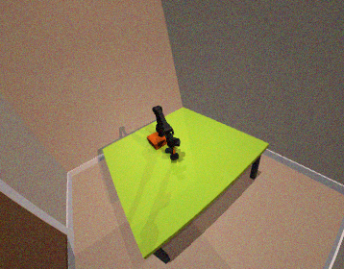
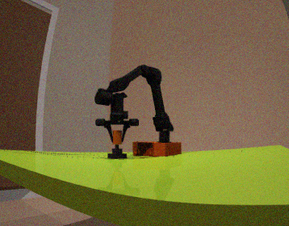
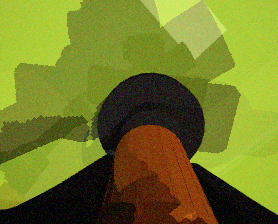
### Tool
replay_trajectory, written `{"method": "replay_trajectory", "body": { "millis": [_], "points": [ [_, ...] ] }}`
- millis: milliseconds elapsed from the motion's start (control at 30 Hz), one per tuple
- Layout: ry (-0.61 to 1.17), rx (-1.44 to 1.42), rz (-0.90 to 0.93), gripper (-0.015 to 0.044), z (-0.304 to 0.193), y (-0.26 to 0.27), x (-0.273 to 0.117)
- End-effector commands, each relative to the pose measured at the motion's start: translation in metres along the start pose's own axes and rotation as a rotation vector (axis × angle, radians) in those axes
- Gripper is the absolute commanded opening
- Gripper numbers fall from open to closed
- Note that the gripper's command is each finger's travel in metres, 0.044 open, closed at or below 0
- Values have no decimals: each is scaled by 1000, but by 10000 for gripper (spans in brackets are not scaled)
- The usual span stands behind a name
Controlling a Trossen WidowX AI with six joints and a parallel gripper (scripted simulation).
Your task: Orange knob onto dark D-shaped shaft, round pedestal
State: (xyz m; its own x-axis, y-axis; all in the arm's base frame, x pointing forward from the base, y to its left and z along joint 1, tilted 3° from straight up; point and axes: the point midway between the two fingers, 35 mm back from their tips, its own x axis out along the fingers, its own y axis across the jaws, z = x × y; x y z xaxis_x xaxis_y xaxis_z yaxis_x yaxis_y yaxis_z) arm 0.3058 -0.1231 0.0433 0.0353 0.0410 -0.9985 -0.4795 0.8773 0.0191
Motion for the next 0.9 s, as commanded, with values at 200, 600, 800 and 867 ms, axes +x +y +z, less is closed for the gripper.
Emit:
{"method": "replay_trajectory", "body": {
  "millis": [200,600,800,867],
  "points": [
    [-10,-58,-8,0,5,-6,-3],
    [-10,-58,-8,0,4,-4,2],
    [-10,-58,-8,0,4,-4,2],
    [-10,-58,-8,0,4,-4,2]
  ]
}}
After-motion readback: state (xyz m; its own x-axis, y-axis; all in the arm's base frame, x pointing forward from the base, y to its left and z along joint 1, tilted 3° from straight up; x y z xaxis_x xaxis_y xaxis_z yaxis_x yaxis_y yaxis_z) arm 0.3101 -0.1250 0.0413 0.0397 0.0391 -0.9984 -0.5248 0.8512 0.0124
